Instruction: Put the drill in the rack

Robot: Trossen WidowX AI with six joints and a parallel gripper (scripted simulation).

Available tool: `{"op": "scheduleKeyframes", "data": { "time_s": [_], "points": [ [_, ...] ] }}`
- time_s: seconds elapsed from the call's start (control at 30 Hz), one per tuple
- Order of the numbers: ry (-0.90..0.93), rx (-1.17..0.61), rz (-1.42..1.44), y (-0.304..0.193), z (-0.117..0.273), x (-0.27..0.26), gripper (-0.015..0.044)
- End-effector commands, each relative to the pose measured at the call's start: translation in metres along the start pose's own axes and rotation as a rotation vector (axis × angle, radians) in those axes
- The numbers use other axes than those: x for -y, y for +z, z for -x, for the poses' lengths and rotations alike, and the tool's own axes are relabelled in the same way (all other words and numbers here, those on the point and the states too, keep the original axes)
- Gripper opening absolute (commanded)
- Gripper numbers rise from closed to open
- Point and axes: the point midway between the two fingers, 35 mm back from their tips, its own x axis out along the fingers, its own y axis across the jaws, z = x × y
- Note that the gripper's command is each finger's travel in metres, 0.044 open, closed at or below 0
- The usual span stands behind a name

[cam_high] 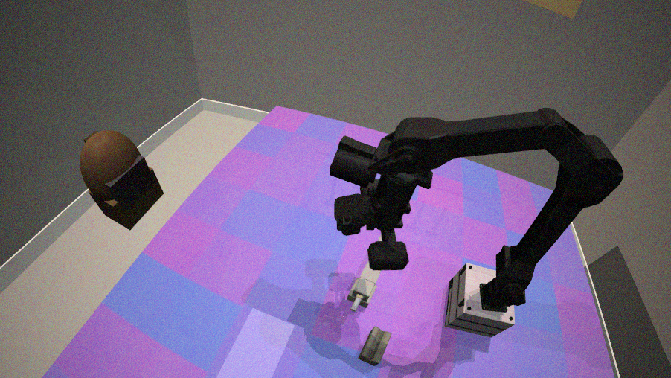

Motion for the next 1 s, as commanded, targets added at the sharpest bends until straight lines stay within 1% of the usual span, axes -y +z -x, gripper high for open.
{"op": "scheduleKeyframes", "data": {
  "time_s": [0.0, 0.2, 0.27, 0.97],
  "points": [
    [0.020, -0.019, 0.542, 0.021, -0.040, -0.053, 0.0440],
    [0.028, -0.012, 0.996, 0.032, -0.067, -0.101, 0.0440],
    [0.029, -0.010, 1.079, 0.033, -0.072, -0.110, 0.0440],
    [0.029, -0.010, 1.080, 0.033, -0.073, -0.110, 0.0440]
  ]
}}
